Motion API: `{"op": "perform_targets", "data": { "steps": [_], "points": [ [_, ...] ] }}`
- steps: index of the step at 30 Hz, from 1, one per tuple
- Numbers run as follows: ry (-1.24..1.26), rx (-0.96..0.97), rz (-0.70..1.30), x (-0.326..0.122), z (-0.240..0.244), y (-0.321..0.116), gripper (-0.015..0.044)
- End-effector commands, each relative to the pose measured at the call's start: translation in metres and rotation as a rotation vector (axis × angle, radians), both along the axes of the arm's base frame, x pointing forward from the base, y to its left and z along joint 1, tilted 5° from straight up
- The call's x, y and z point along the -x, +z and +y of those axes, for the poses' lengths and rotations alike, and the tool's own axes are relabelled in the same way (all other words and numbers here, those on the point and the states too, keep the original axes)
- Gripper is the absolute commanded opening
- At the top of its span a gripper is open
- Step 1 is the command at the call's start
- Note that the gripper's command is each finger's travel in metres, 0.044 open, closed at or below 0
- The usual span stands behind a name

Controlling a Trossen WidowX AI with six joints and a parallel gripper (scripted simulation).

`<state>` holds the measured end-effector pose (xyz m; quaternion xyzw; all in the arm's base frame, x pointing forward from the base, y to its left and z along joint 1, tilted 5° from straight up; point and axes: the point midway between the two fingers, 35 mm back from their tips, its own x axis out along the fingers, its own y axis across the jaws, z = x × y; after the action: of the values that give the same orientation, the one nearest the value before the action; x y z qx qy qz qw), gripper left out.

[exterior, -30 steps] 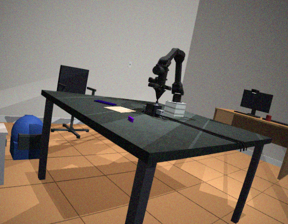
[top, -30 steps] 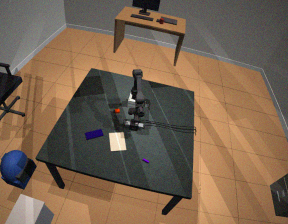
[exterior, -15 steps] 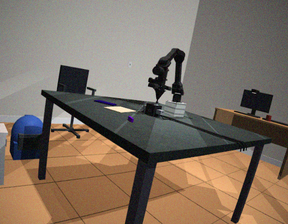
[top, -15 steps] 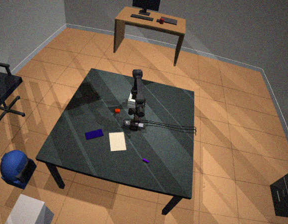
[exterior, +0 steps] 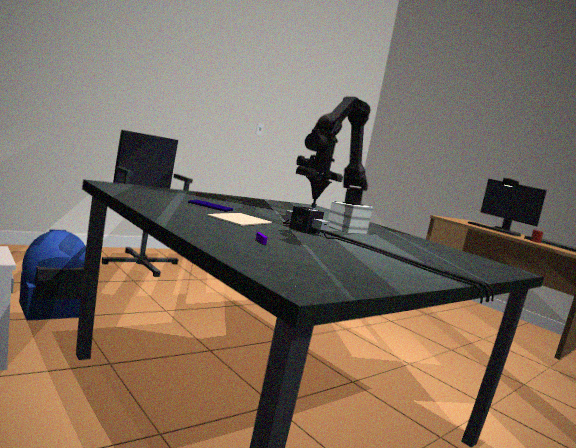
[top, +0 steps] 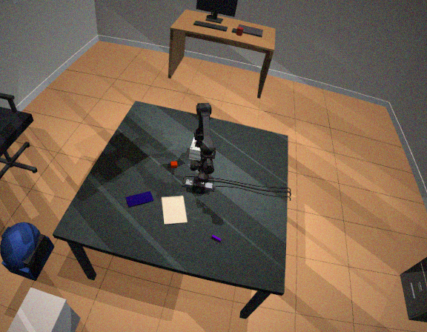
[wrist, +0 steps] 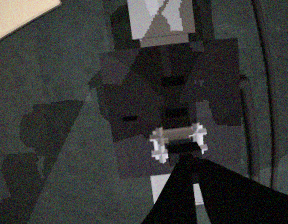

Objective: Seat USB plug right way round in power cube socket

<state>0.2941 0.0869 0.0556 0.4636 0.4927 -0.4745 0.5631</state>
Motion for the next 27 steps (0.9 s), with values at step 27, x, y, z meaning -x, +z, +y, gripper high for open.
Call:
{"op": "perform_targets", "data": {
  "steps": [27],
  "points": [
    [-0.005,0.003,-0.002,-0.0006,-0.0008,-0.0039,0.0000]
  ]
}}
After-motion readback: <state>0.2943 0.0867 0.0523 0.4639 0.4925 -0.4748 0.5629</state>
